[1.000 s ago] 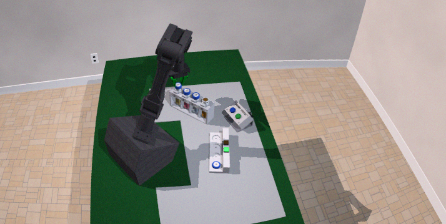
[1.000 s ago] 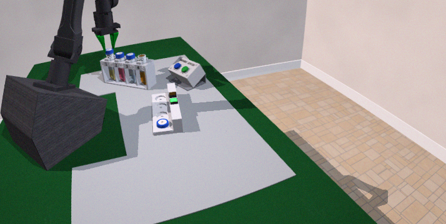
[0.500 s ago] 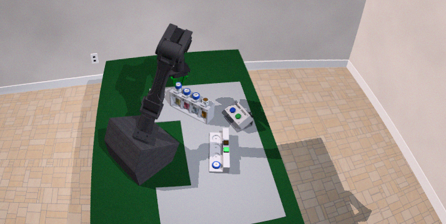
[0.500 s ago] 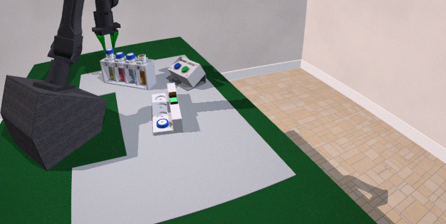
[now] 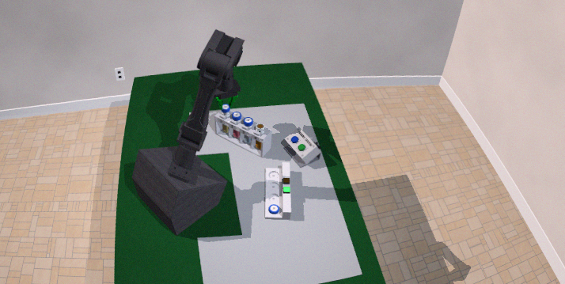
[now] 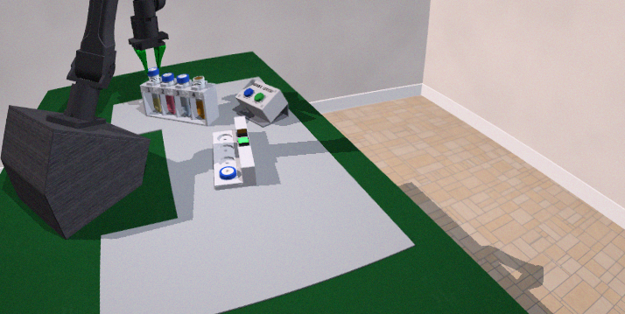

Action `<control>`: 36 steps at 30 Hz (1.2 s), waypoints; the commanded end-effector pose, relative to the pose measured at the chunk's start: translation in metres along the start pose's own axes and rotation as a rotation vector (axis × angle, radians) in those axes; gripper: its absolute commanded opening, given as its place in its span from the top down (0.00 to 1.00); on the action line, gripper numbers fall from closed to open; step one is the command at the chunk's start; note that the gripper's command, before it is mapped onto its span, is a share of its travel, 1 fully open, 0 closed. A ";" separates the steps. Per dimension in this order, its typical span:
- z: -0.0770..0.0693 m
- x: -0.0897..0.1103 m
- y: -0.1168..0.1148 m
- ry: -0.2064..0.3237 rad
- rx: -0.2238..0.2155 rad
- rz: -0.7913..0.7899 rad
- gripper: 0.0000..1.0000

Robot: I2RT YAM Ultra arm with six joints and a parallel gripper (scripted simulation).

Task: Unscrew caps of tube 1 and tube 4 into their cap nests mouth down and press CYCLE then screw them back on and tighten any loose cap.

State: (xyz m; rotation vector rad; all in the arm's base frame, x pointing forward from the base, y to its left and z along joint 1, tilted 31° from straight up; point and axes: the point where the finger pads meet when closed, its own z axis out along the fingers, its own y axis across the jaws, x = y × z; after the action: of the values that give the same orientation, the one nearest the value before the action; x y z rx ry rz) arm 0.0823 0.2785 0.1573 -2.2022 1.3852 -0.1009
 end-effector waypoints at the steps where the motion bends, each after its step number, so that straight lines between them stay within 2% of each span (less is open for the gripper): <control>1: -0.001 -0.002 -0.002 -0.010 0.007 0.002 1.00; 27: 0.007 -0.003 -0.002 -0.010 0.007 0.002 1.00; 28: 0.007 -0.003 -0.002 -0.010 0.007 0.002 0.51; 36: 0.007 -0.003 -0.002 -0.010 0.007 0.002 0.51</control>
State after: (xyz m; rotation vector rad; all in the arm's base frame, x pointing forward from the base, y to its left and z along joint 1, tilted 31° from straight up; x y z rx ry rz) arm 0.0854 0.2833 0.1501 -2.2002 1.3846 -0.1013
